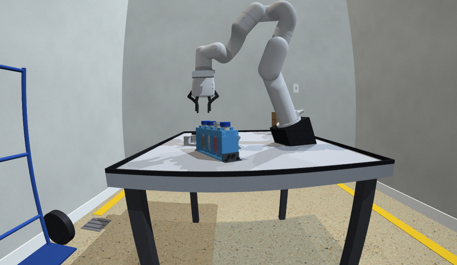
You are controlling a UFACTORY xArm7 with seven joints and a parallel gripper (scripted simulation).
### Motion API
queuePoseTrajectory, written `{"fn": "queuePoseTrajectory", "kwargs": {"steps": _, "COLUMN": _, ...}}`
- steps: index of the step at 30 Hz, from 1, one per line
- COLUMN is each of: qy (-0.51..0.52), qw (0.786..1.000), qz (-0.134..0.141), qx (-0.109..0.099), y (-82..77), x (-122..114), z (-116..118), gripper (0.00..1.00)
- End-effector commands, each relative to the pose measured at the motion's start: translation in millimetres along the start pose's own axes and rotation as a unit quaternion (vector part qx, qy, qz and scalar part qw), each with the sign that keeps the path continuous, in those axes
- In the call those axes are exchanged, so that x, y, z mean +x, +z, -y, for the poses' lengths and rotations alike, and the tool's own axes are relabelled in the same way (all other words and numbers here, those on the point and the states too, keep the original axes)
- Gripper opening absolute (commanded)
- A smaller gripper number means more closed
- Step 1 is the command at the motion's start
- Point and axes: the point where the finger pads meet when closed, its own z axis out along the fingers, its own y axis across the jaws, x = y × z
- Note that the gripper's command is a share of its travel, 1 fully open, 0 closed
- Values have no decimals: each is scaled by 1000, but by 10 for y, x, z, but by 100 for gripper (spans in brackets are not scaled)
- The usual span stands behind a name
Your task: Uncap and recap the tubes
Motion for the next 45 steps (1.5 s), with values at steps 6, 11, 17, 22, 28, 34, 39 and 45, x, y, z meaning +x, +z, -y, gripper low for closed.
{"fn": "queuePoseTrajectory", "kwargs": {"steps": 6, "qy": 178, "qw": 984, "qz": 24, "qx": 2, "y": 1, "x": 529, "z": 45, "gripper": 46}}
{"fn": "queuePoseTrajectory", "kwargs": {"steps": 11, "qy": 179, "qw": 984, "qz": 24, "qx": 2, "y": 12, "x": 789, "z": 76, "gripper": 46}}
{"fn": "queuePoseTrajectory", "kwargs": {"steps": 17, "qy": 179, "qw": 984, "qz": 23, "qx": 2, "y": 21, "x": 974, "z": 99, "gripper": 46}}
{"fn": "queuePoseTrajectory", "kwargs": {"steps": 22, "qy": 179, "qw": 984, "qz": 23, "qx": 2, "y": 21, "x": 975, "z": 98, "gripper": 46}}
{"fn": "queuePoseTrajectory", "kwargs": {"steps": 28, "qy": 179, "qw": 984, "qz": 24, "qx": 2, "y": 110, "x": 970, "z": 100, "gripper": 46}}
{"fn": "queuePoseTrajectory", "kwargs": {"steps": 34, "qy": 179, "qw": 984, "qz": 24, "qx": 2, "y": 231, "x": 965, "z": 102, "gripper": 46}}
{"fn": "queuePoseTrajectory", "kwargs": {"steps": 39, "qy": 179, "qw": 984, "qz": 24, "qx": 2, "y": 376, "x": 959, "z": 101, "gripper": 46}}
{"fn": "queuePoseTrajectory", "kwargs": {"steps": 45, "qy": 179, "qw": 984, "qz": 24, "qx": 2, "y": 376, "x": 959, "z": 101, "gripper": 46}}
